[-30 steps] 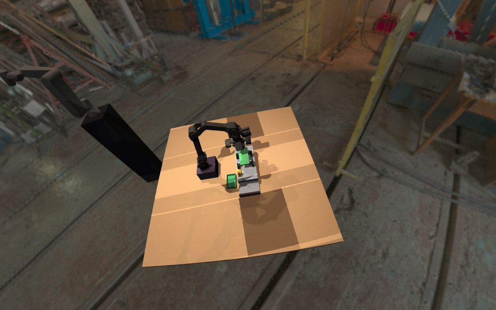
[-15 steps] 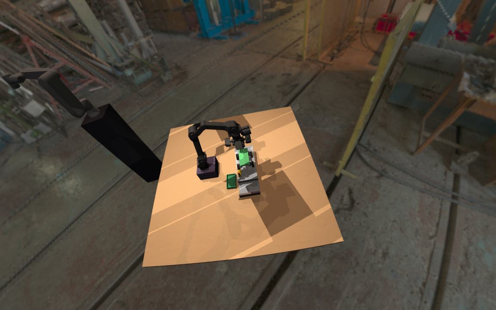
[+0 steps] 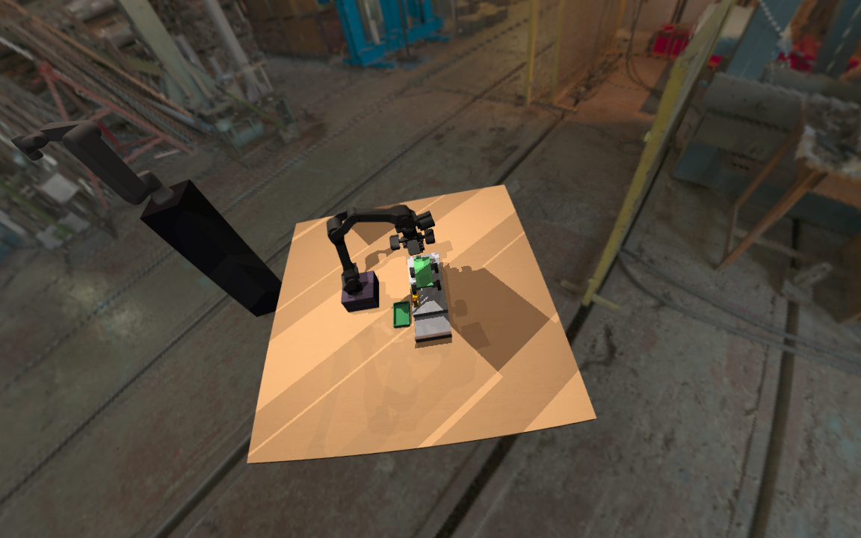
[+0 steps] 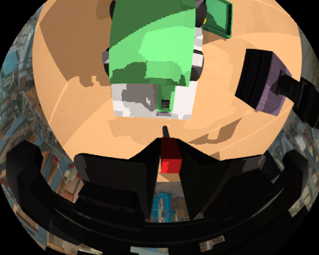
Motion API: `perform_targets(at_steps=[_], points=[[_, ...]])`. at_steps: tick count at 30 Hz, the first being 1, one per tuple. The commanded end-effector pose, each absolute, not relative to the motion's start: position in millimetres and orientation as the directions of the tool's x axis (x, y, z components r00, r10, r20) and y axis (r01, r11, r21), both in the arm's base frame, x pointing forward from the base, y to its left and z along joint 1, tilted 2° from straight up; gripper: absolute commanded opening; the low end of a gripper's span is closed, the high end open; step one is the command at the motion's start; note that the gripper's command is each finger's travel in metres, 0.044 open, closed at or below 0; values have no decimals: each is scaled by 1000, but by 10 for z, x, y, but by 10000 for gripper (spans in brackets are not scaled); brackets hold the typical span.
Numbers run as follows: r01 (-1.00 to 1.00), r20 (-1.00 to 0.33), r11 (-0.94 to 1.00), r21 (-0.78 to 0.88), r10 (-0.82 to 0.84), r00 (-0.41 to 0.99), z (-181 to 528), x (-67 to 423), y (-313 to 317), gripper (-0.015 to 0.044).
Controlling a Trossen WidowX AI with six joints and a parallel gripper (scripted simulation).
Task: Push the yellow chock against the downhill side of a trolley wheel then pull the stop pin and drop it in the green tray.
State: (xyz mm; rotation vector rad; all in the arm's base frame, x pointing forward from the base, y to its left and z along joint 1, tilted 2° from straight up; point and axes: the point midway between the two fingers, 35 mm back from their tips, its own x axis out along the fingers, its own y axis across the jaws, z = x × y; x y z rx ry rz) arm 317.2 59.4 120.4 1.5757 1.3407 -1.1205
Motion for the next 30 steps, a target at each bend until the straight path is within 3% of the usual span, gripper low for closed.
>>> perform_targets(at_steps=[1,30], points=[[988,-947,-154,16,315,65,1232,3197,662,0],[988,-947,-154,9,317,58,1194,2362,839,0]])
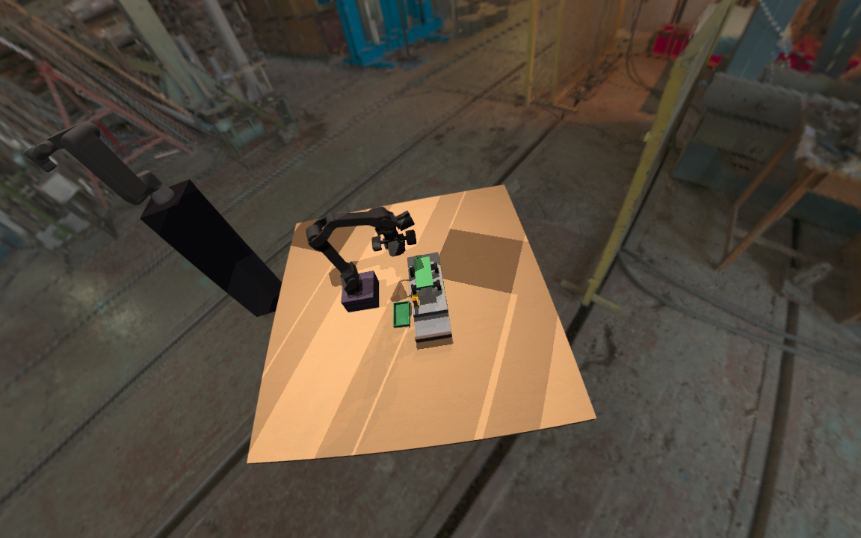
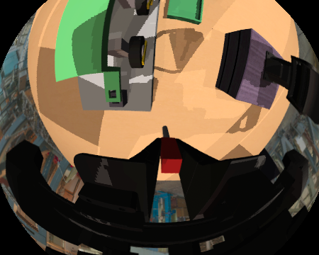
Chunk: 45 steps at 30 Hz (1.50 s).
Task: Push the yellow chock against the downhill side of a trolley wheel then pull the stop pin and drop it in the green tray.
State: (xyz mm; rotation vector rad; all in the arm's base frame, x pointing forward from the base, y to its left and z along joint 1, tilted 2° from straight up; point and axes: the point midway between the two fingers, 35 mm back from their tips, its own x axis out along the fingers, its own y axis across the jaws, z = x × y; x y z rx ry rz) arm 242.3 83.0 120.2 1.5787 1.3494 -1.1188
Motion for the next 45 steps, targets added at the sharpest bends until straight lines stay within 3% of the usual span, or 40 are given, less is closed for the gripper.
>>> perform_targets(at_steps=[1,45], points=[[988,-947,-154,9,317,58,1194,2362,839,0],[988,-951,-155,9,303,56,918,2170,-643,0]])
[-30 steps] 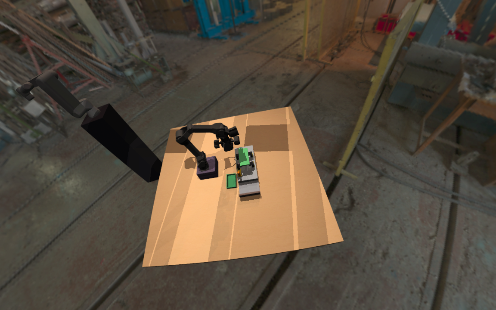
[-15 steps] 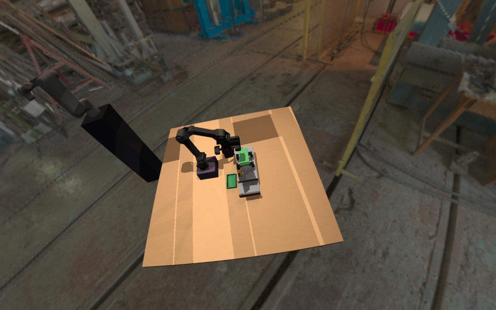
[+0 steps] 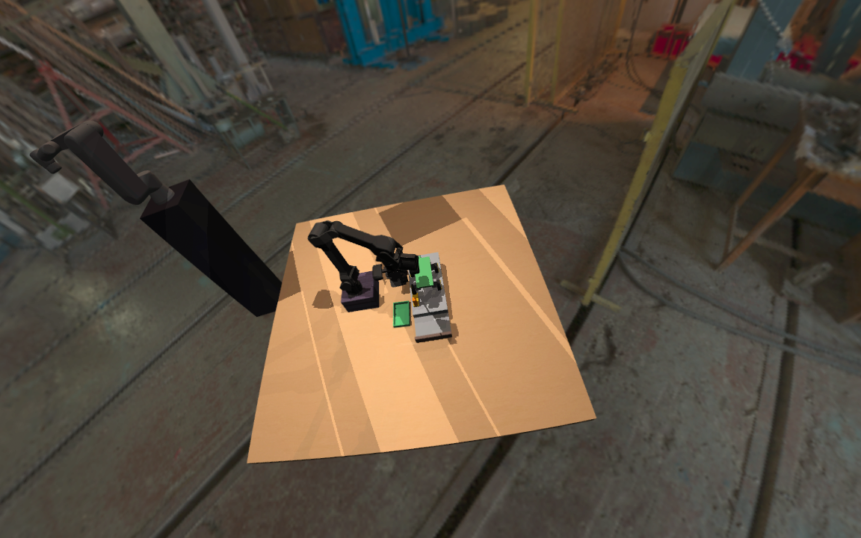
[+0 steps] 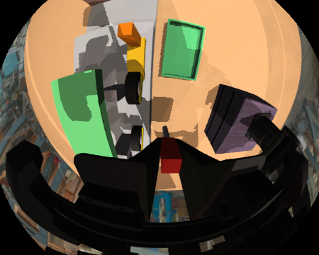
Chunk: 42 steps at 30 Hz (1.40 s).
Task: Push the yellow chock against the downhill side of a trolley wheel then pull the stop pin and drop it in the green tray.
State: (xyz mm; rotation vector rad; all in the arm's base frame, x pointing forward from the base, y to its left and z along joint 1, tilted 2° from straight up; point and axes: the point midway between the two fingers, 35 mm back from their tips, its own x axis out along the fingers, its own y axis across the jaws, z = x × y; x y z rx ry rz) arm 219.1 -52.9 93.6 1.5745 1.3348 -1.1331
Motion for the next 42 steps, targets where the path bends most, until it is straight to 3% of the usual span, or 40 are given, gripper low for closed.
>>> perform_targets(at_steps=[1,28,42], points=[[988,-952,-155,8,302,55,911,2163,-681,0],[987,-954,-159,6,294,53,752,1983,-1562,0],[847,-974,-527,-65,219,62,756,1978,-1532,0]])
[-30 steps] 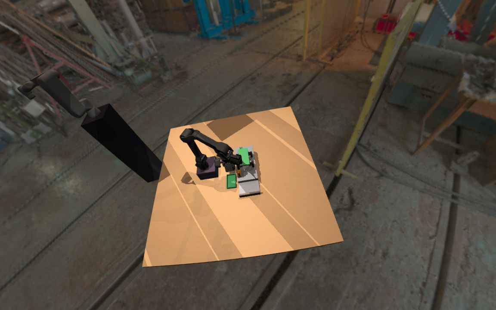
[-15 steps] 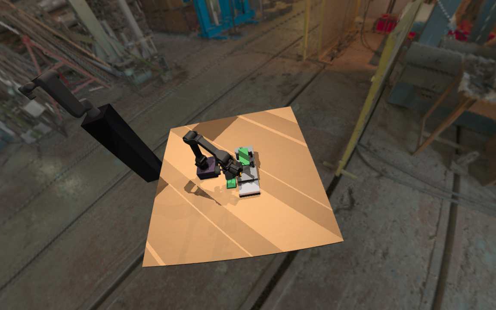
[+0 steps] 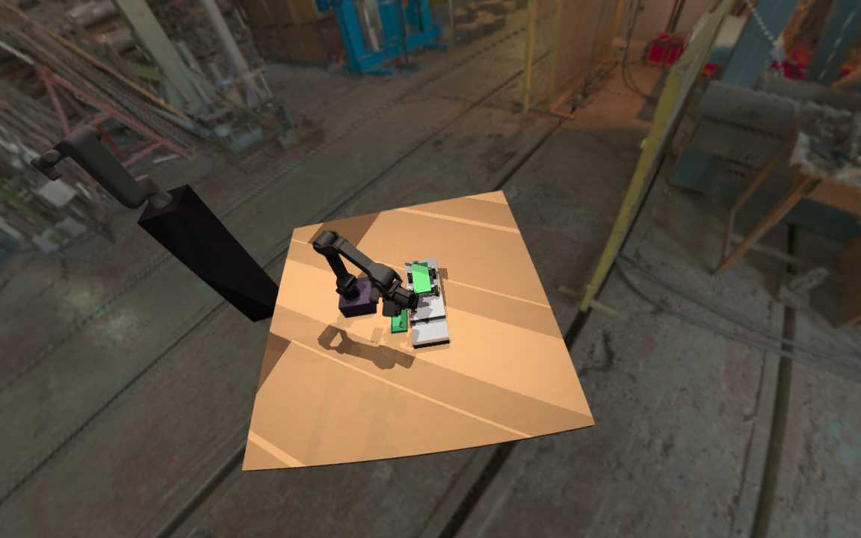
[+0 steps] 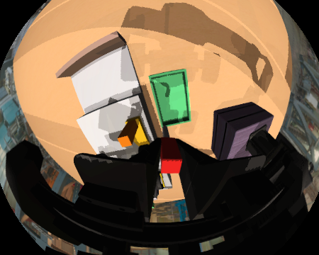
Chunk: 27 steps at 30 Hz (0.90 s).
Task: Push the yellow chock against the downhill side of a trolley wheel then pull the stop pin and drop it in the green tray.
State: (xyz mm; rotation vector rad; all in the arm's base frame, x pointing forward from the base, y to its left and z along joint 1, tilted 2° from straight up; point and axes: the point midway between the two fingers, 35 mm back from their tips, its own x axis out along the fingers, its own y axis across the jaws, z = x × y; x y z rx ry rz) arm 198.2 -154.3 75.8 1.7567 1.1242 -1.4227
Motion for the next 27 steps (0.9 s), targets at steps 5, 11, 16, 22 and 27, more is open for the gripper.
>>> perform_targets(at_steps=[5,11,16,22,27], points=[[757,-980,-649,-80,191,60,757,1979,-1522,0],[625,-986,-775,-92,159,53,757,1981,-1509,0],[500,-990,-861,-94,133,44,758,1984,-1500,0],[334,-994,-939,-85,103,35,759,1988,-1488,0],[187,-997,-980,-70,77,28,761,1991,-1480,0]])
